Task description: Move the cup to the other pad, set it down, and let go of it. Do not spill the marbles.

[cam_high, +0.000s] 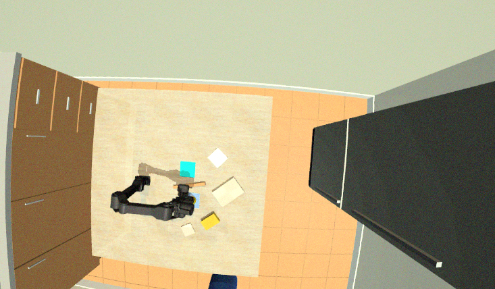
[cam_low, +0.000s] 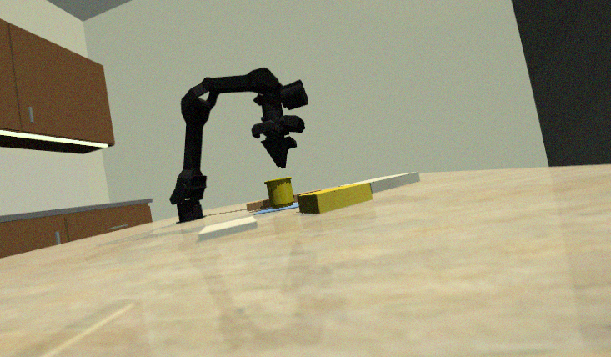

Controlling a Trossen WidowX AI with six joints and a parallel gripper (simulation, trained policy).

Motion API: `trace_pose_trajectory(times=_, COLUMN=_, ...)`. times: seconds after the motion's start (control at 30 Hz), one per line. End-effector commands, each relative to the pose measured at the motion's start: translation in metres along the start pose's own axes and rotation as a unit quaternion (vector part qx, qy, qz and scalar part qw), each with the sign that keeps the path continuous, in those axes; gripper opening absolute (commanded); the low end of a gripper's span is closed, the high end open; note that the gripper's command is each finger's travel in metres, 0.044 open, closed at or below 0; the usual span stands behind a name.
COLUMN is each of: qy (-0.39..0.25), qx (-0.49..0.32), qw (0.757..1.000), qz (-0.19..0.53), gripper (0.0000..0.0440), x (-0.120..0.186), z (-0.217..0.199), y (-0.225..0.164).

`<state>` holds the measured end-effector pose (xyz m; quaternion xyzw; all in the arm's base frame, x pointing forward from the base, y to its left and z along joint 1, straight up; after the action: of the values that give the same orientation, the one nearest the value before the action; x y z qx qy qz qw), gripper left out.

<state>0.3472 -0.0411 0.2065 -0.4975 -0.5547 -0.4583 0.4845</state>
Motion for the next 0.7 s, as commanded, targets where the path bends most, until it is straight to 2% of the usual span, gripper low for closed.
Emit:
trace_pose_trajectory(times=0.0, qy=-0.002, qx=0.009, qw=1.0, qz=0.013, gripper=0.0148, x=-0.013, z=-0.006, y=-0.001)
trace_pose_trajectory(times=0.67, qy=0.018, qx=0.08, qw=0.995, qz=0.052, gripper=0.0167, x=-0.084, z=-0.019, y=-0.006)
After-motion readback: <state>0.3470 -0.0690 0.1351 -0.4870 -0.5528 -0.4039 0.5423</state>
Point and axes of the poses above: the point midway between the two fingers, 35 mm back from their tips, its own x axis back along the fingers, its own z axis across the jaws, y = z × x, the point moved 6 cm from there along x, back along the fingers, and after that the axes turned 8 degrees about x, right-handed, at the moved point
